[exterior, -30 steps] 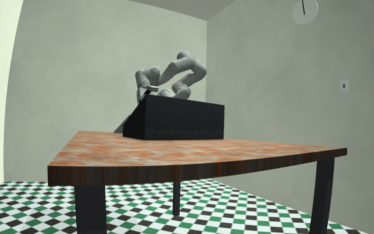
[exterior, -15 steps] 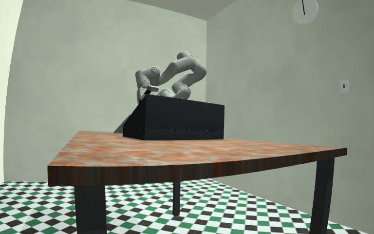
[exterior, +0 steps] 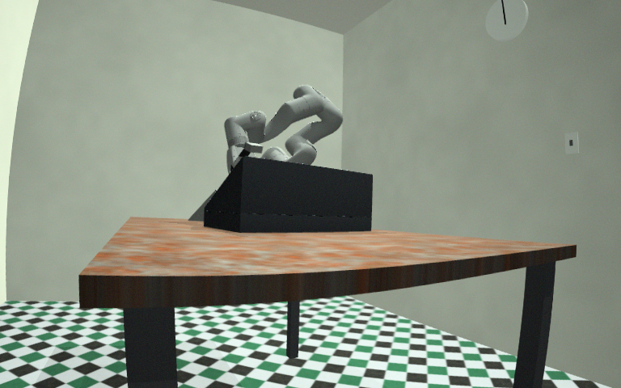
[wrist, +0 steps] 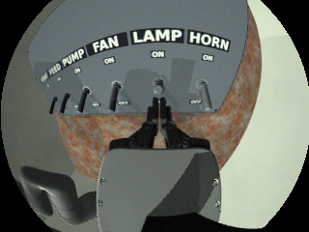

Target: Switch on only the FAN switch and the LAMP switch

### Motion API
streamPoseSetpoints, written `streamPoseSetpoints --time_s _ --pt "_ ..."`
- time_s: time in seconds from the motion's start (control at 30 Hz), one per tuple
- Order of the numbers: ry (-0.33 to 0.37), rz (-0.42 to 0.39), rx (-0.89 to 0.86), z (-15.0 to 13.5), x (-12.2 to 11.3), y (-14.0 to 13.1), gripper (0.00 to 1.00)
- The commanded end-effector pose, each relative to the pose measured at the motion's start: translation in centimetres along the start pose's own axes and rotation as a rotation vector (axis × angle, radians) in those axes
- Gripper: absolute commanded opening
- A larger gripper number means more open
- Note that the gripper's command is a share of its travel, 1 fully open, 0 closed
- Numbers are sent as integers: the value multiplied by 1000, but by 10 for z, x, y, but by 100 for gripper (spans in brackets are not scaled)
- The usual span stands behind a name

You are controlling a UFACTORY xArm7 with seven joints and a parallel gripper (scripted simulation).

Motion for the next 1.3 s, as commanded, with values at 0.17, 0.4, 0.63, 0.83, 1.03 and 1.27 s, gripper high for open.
streamPoseSetpoints --time_s 0.17,0.4,0.63,0.83,1.03,1.27 --pt "-2 2 -1 2 -1 -8 0" --pt "-2 2 -1 2 -7 -8 0" --pt "-2 2 -1 2 -28 -8 0" --pt "-2 2 -1 2 -68 -8 0" --pt "-2 2 -1 1 -105 -8 0" --pt "-2 2 -1 1 -117 -8 0"
Point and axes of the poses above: the point where the finger pads meet when closed, its own x axis out along the fingers, its own z axis across the jaws, y = z × x, the point moved 5 cm from there along -x, back along the fingers, and after that the axes turned 6 degrees about x, right-handed, at the moved point
